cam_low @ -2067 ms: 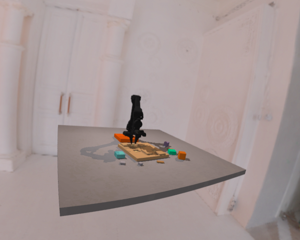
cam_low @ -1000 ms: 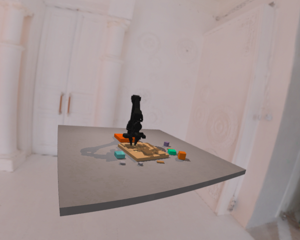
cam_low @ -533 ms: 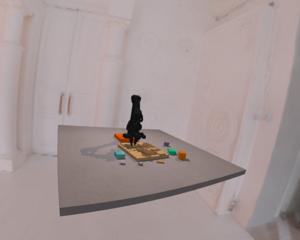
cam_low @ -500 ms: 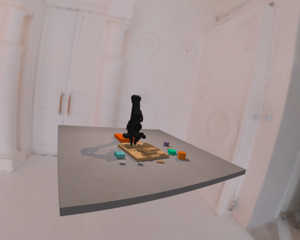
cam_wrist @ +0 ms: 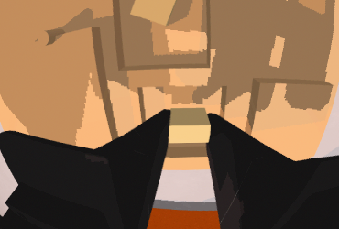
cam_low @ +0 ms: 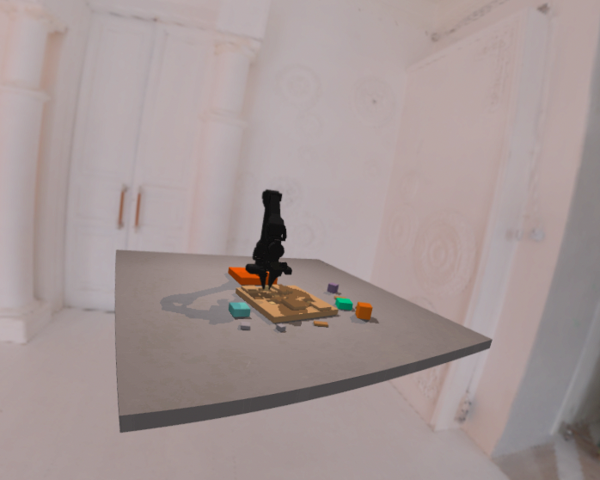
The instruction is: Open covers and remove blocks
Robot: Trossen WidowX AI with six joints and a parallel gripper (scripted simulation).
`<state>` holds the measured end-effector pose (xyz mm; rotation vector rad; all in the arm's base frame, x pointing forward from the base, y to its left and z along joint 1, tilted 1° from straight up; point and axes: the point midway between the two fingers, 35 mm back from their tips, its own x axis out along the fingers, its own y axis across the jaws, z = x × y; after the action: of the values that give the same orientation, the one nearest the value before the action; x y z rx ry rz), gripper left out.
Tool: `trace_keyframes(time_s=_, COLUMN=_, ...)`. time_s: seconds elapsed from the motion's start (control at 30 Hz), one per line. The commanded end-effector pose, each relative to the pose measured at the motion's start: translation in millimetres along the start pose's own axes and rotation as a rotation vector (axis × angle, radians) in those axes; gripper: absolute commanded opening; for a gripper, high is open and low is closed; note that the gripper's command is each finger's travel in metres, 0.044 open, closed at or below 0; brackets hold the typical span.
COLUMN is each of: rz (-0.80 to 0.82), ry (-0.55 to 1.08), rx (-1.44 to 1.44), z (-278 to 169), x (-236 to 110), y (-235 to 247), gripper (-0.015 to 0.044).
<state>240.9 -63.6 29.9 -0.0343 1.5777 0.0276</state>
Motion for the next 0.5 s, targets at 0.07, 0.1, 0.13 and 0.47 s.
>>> trace_keyframes(time_s=0.07, rz=-0.001, ry=-0.008, rx=-0.001, z=1.4, x=-10.5, y=-0.7, gripper=0.0080)
trace_keyframes(time_s=0.1, rz=-0.001, ry=-0.007, rx=-0.001, z=1.4, x=-11.8, y=-0.7, gripper=0.0080)
trace_keyframes(time_s=0.13, rz=-0.001, ry=-0.007, rx=-0.001, z=1.3, x=-13.1, y=-0.7, gripper=0.0080)
trace_keyframes(time_s=0.47, rz=0.000, ry=-0.006, rx=0.000, z=0.5, x=-26.2, y=-0.8, gripper=0.0080)
